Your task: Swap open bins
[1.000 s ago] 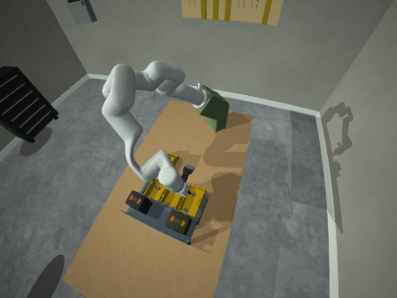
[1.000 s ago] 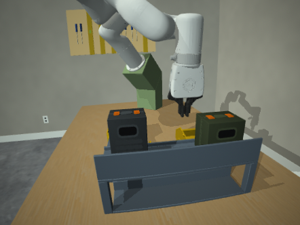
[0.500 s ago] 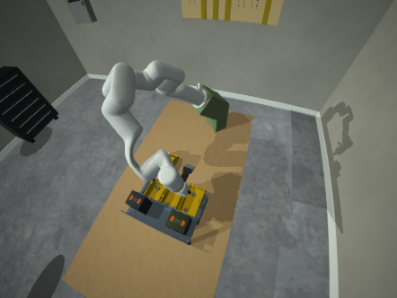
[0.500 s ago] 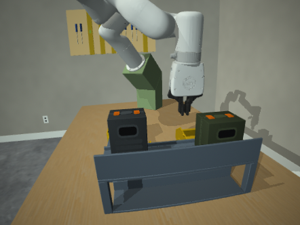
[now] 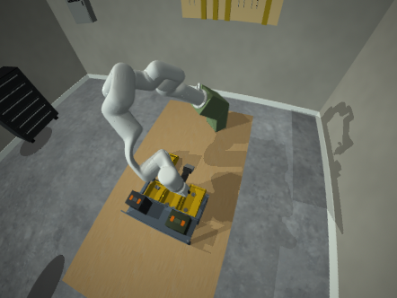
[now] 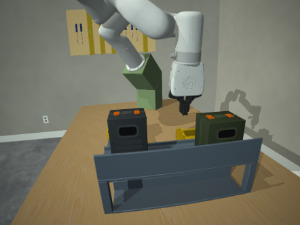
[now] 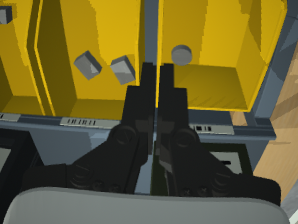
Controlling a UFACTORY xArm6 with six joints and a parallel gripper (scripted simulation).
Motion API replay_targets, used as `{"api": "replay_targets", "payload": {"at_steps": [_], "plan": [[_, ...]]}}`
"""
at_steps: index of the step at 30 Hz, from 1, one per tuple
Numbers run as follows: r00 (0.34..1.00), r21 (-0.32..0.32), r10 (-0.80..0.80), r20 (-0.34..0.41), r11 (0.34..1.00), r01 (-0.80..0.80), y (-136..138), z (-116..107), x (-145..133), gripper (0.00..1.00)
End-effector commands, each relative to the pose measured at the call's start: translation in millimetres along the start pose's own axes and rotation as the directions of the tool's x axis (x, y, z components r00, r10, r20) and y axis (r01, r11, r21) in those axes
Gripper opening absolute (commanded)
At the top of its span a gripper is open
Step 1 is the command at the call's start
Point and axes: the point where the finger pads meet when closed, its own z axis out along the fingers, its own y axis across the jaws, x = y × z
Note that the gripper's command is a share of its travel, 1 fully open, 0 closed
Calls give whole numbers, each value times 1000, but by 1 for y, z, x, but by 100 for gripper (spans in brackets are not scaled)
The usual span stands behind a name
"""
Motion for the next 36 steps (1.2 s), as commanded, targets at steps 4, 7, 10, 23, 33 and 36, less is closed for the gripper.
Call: {"api": "replay_targets", "payload": {"at_steps": [4,7,10,23,33,36], "plan": [[1000,-2,1,3,1000,-1,0,-1,-1,0],[1000,-2,1,3,1000,-1,0,-1,-1,0],[1000,-2,4,3,1000,-4,1,-1,-1,0],[970,6,241,28,970,-241,8,6,15,0],[804,-19,591,63,806,-591,22,18,46,0],[676,-43,733,70,680,-732,28,23,60,0]]}}
